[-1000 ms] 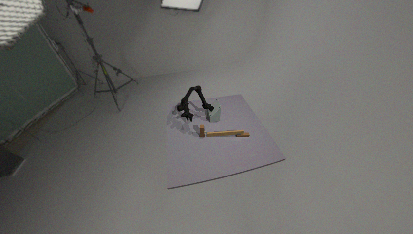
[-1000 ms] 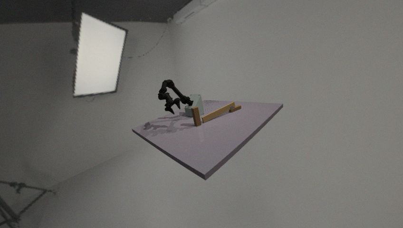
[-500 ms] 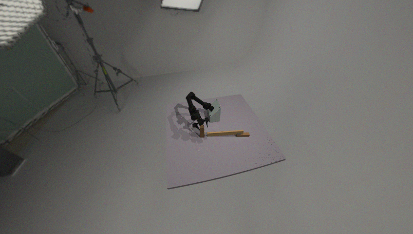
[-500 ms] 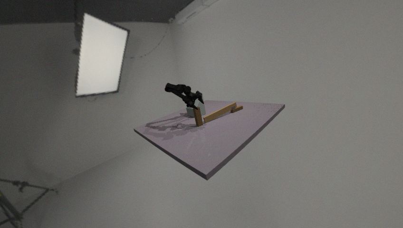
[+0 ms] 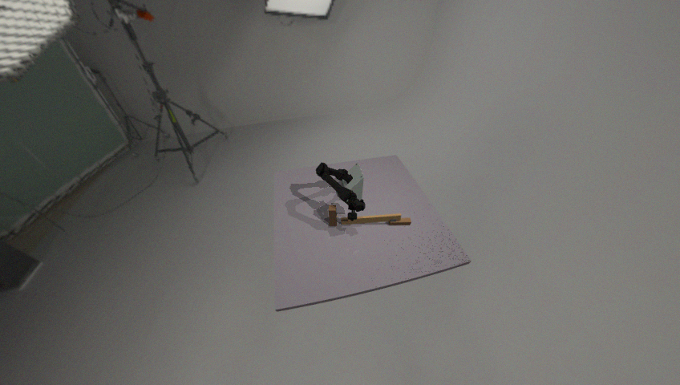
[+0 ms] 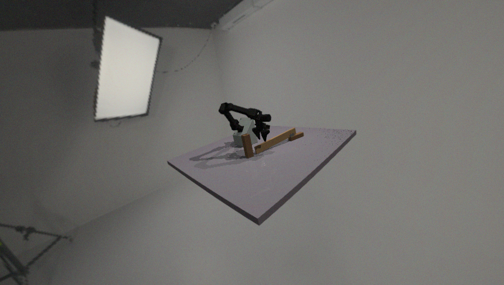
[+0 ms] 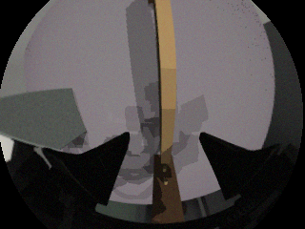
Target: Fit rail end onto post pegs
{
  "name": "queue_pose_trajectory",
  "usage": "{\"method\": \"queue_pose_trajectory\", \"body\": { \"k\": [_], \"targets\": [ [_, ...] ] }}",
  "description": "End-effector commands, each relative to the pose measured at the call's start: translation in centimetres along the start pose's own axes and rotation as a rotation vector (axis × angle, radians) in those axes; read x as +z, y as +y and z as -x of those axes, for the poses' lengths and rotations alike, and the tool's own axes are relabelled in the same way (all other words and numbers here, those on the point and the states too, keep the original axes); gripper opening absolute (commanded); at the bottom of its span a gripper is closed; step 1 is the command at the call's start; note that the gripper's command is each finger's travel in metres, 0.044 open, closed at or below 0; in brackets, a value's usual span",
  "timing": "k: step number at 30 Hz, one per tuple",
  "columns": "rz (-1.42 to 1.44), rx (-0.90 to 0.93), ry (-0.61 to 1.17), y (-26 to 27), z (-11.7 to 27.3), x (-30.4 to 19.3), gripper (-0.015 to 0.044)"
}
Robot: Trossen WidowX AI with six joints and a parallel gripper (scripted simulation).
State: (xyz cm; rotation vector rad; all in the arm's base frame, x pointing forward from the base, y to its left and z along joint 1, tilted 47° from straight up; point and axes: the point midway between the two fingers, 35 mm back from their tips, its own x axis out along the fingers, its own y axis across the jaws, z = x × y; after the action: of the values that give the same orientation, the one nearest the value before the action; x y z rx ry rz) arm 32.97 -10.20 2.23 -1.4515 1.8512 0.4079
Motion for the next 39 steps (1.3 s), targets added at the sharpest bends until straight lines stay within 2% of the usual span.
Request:
{"method": "queue_pose_trajectory", "body": {
  "k": [1, 39],
  "targets": [
    [0.057, -0.003, 0.029, -0.1, -0.2, 0.0, 0.044],
    [0.057, -0.003, 0.03, -0.4, -5.8, 0.0, 0.044]
  ]
}}
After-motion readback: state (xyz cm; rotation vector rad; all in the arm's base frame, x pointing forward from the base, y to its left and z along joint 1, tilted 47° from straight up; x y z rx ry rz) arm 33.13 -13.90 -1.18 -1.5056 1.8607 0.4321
